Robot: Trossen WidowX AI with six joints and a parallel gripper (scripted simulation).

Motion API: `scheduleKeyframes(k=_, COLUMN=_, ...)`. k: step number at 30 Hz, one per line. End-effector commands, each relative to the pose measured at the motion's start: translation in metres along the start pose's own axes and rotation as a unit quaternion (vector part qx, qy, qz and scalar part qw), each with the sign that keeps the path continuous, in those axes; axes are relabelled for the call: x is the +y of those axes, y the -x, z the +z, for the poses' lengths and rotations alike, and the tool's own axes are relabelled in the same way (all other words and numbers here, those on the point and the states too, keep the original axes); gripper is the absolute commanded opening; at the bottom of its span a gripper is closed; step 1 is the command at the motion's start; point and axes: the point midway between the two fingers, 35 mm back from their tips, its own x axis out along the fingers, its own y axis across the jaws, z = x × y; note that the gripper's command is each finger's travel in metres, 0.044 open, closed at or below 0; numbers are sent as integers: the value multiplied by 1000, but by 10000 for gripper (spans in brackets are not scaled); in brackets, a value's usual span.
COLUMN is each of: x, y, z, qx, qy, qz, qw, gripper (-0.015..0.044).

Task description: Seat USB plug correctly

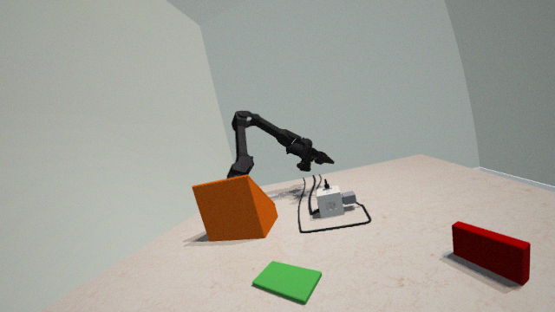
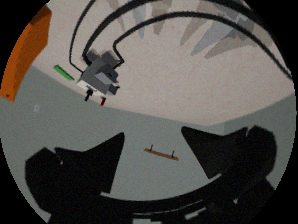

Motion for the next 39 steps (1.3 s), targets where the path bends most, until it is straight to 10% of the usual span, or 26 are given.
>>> scheduleKeyframes(k=1, x=40, y=-40, z=9, qx=-86, qy=-322, qz=93, qw=938, gripper=440)
scheduleKeyframes(k=19, x=142, y=-79, z=31, qx=-54, qy=-874, qz=411, qw=255, gripper=440)
scheduleKeyframes(k=33, x=183, y=-77, z=22, qx=115, qy=-769, qz=498, qw=-384, gripper=440)
scheduleKeyframes(k=39, x=193, y=-77, z=14, qx=179, qy=-643, qz=491, qw=-560, gripper=440)
